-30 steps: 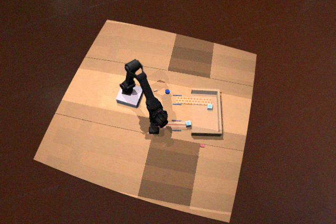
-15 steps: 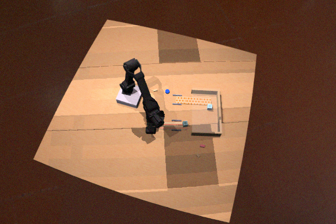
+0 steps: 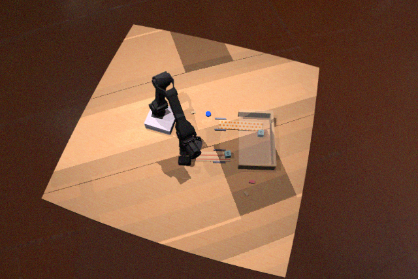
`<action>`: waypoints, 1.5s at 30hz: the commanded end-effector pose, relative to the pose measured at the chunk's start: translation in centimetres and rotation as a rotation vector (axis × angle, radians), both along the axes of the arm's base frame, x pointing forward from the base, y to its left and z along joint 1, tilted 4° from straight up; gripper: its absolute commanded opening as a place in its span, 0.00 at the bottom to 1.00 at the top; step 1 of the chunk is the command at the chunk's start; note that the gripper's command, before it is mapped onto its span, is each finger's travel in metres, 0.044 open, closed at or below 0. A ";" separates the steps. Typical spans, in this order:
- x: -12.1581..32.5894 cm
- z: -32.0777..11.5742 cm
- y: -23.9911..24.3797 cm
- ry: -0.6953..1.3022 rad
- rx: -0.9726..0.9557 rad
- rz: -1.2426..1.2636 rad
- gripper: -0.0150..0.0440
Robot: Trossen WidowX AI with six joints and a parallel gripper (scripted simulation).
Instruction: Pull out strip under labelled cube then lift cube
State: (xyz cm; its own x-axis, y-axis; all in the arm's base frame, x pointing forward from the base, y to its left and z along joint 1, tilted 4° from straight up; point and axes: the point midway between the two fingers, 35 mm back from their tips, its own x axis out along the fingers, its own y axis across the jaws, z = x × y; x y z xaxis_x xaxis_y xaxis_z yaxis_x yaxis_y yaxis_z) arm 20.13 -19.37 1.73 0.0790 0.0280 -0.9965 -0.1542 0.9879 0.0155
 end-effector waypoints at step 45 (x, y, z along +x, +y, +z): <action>14.5 5.9 2.4 -0.015 -0.023 0.184 1.00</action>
